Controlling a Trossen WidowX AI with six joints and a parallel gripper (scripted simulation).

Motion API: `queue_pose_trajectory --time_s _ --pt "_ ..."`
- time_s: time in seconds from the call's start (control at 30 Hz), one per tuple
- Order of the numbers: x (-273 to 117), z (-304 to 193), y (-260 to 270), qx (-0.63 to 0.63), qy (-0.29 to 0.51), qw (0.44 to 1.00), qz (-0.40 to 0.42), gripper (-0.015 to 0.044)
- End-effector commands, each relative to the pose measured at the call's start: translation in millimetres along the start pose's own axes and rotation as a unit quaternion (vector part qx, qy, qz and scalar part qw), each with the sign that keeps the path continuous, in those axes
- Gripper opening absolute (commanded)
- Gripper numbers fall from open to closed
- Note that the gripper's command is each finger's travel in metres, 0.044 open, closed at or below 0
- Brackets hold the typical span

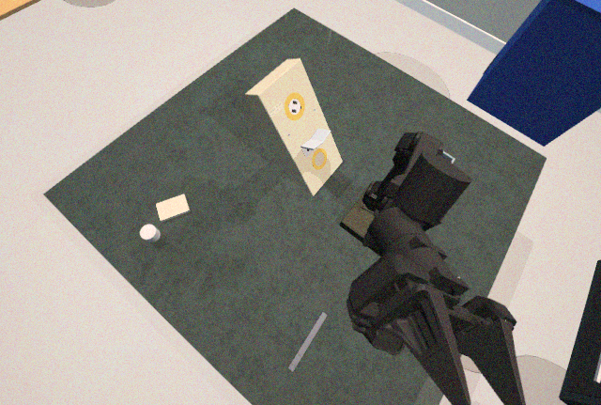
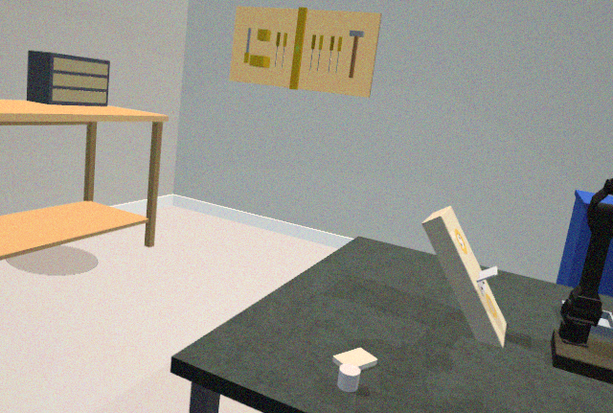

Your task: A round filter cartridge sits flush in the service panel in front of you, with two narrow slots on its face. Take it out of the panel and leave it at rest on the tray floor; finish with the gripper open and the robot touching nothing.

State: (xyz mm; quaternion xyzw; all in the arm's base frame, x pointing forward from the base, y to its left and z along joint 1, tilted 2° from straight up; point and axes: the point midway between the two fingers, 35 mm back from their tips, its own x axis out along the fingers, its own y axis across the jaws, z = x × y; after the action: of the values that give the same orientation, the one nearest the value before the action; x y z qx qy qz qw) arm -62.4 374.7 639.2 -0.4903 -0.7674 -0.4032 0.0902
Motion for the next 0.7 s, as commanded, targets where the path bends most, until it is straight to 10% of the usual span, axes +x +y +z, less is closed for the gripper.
queue_pose_trajectory --time_s 0.0,0.37,0.67 --pt "-0.8 0.7 1.0 -0.004 -0.002 1.0 0.001 0.0374" --pt "-95.3 57.1 85.5 -0.341 -0.203 0.915 0.072 0.0088" --pt "-214.8 88.5 139.7 -0.561 -0.417 0.714 0.033 0.0088"
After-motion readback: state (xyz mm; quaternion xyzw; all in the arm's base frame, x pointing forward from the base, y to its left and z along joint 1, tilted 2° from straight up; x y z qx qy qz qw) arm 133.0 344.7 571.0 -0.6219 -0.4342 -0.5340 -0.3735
